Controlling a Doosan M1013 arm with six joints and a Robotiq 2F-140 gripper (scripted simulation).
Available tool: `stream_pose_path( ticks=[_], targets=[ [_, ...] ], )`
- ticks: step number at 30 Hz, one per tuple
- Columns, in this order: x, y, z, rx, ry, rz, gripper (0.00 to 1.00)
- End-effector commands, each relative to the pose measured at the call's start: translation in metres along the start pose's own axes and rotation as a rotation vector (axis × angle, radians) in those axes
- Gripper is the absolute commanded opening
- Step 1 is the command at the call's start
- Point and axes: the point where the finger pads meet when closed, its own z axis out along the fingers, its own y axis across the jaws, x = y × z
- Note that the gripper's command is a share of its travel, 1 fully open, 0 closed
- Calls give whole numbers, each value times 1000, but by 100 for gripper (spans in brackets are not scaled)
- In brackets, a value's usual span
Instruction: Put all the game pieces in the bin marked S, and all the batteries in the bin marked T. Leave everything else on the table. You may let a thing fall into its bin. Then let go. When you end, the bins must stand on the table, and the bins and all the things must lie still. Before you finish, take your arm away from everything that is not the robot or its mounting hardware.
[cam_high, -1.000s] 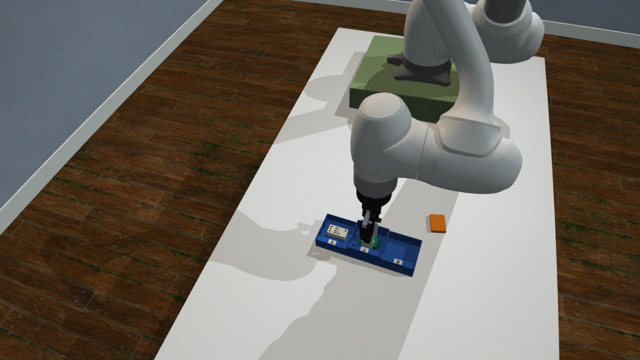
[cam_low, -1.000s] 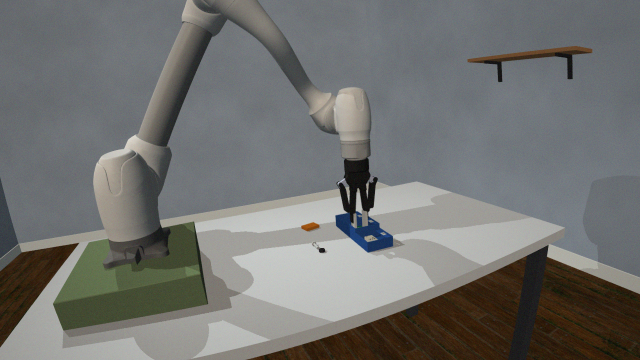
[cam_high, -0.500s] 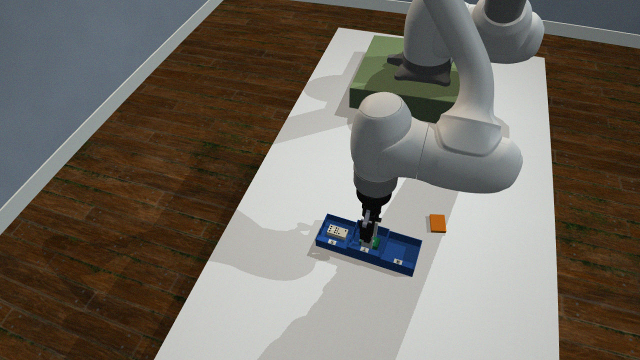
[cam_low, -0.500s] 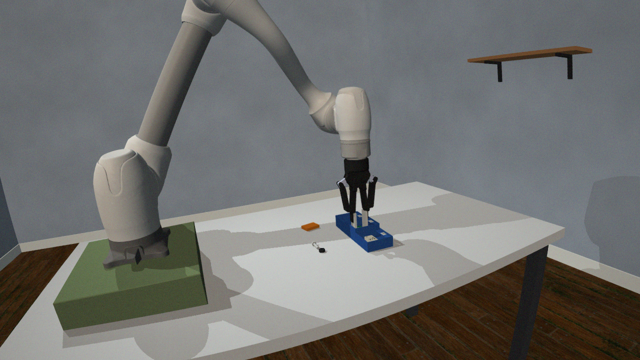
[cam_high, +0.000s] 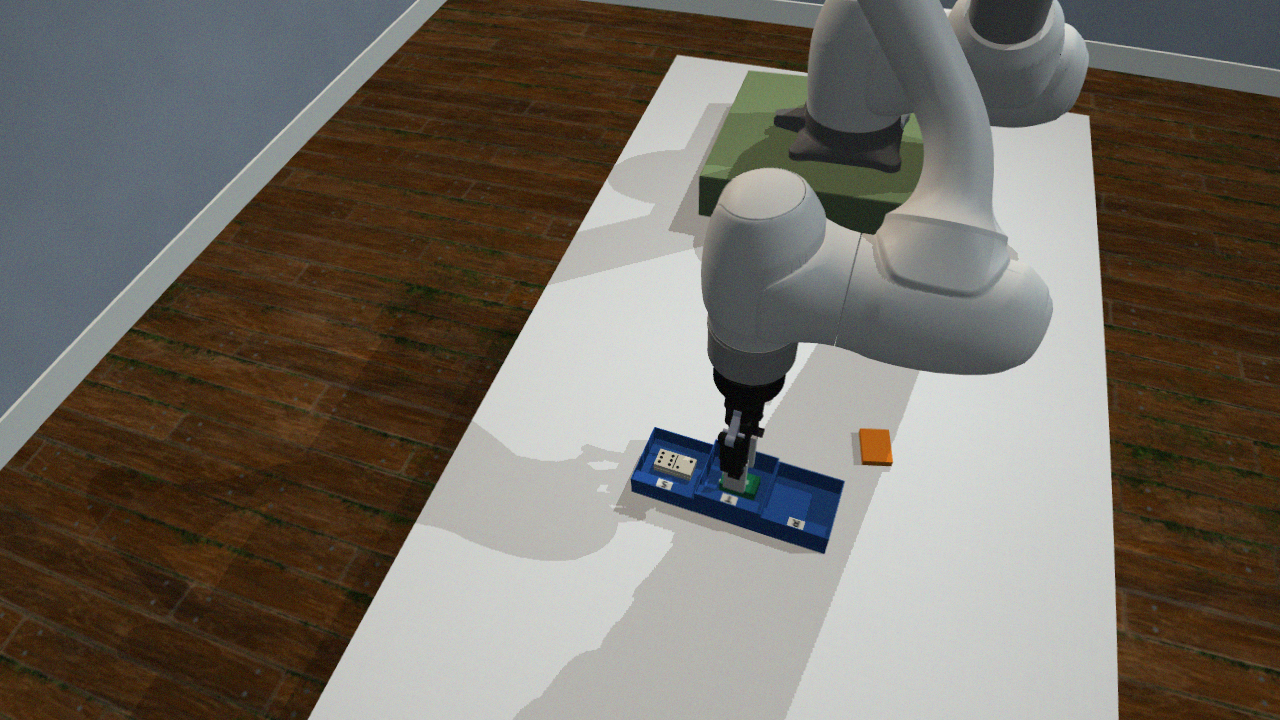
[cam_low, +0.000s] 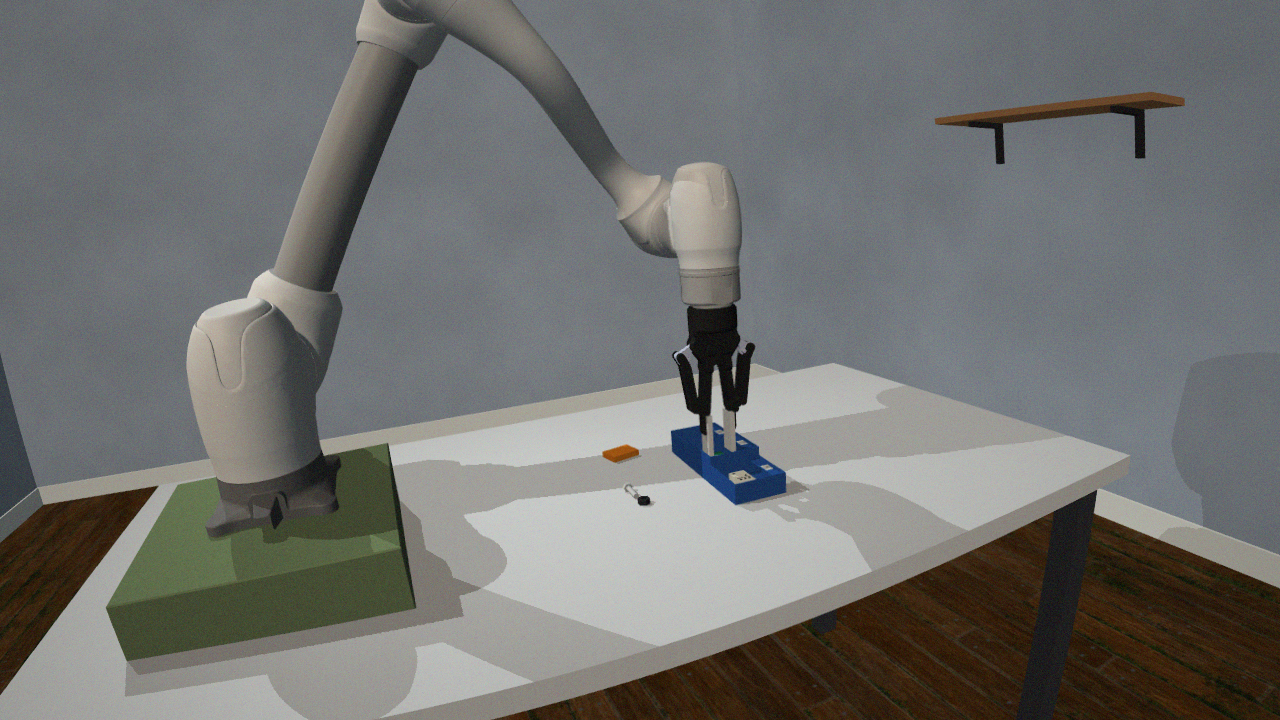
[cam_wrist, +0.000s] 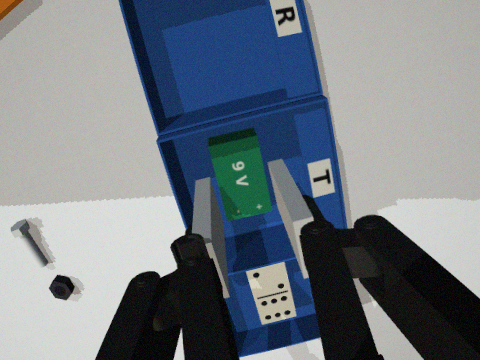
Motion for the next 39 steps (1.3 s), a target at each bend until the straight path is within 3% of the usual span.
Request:
stream_pose_path(
  ticks=[1, 5, 10, 18, 19, 39],
  targets=[
    [0, 0, -5, 0, 0, 0, 20],
    [0, 0, -10, 0, 0, 0, 20],
    [0, 0, -33, 0, 0, 0, 20],
    [0, 0, -33, 0, 0, 0, 20],
    [0, 0, -37, 0, 0, 0, 100],
    [0, 0, -109, 0, 0, 0, 100]
  ],
)
